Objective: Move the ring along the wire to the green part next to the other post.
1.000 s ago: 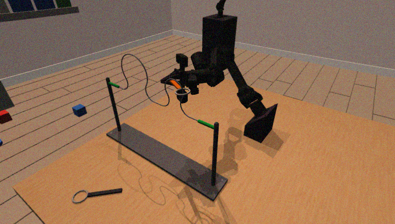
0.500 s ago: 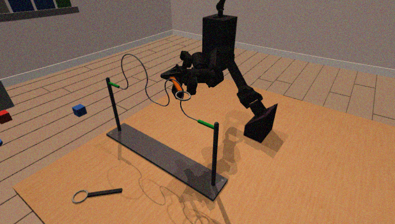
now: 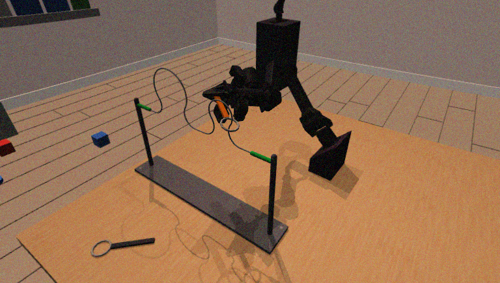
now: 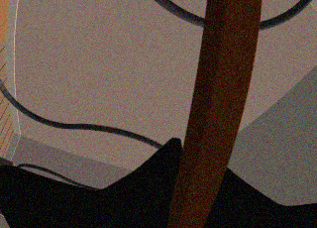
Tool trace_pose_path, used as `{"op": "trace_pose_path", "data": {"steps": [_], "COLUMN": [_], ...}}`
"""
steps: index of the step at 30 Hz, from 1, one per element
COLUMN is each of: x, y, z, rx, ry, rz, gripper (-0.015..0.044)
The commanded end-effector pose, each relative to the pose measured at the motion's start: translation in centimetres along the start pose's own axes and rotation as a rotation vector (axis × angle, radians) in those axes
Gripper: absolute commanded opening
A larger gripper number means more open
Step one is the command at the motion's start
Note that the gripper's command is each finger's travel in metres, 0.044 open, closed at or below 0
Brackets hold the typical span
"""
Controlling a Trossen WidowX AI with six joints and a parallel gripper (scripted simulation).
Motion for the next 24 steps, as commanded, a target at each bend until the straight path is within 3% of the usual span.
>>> {"op": "trace_pose_path", "data": {"steps": [1, 24], "x": [0.1, 1.3], "y": [-0.1, -0.8], "z": [0.6, 6.2], "rx": [-0.004, -0.313], "ry": [0.003, 0.158], "rz": [-0.002, 0.085], "gripper": [-0.0150, -0.0150]}}
Point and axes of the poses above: the point midway between the two fingers, 35 mm back from their tips, its own x axis back along the fingers, its own z axis across the jaws, y = z × x, the point moved 1 cm from there along x, back along the fingers, and after that the axes turned 15 degrees about -x, right-handed, at the moved point
